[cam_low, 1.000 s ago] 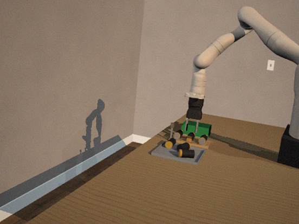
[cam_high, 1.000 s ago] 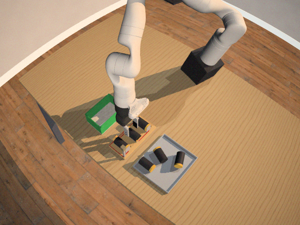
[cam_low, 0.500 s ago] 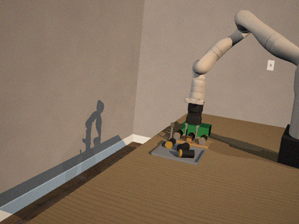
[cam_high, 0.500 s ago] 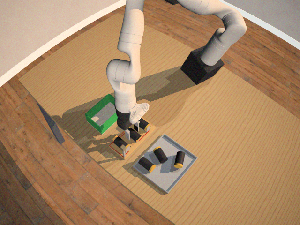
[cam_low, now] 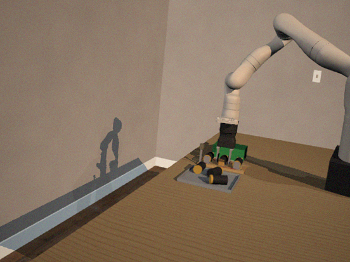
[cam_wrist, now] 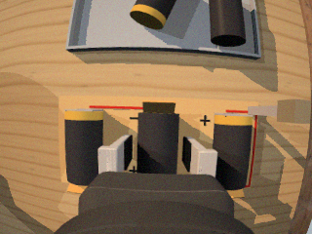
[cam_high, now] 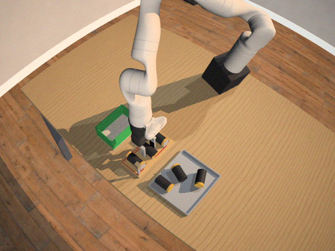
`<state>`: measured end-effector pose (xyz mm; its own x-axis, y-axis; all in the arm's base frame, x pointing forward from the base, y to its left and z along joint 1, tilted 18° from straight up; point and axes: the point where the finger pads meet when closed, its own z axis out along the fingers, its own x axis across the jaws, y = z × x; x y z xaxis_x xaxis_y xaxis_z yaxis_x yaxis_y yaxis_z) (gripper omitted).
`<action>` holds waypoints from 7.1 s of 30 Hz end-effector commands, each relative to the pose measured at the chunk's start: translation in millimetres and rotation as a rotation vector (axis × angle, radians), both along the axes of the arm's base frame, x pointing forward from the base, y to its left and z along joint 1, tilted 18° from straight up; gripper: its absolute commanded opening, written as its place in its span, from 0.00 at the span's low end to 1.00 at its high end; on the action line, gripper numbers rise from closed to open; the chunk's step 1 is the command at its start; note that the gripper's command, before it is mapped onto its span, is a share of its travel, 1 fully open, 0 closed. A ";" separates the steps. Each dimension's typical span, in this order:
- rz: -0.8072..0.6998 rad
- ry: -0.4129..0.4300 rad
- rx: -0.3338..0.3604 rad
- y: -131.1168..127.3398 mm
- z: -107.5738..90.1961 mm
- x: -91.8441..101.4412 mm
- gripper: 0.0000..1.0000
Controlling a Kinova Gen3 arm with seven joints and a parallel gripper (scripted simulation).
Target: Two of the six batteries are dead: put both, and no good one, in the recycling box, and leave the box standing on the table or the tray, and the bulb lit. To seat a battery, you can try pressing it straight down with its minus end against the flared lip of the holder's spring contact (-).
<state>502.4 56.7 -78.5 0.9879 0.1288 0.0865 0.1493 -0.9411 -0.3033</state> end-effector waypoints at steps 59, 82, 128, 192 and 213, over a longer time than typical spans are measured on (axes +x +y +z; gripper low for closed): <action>0.000 -0.002 0.000 -23.2 70.3 -2.5 0.57; -0.011 0.002 0.000 -38.7 117.2 -4.7 0.57; -0.011 0.002 0.000 162.8 184.7 20.9 0.57; -0.006 0.000 0.000 214.1 111.9 27.8 0.57; -0.006 0.000 0.000 214.1 111.9 27.8 0.57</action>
<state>529.4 271.0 32.3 0.9888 0.1232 0.0841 0.1432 -0.9421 -0.3031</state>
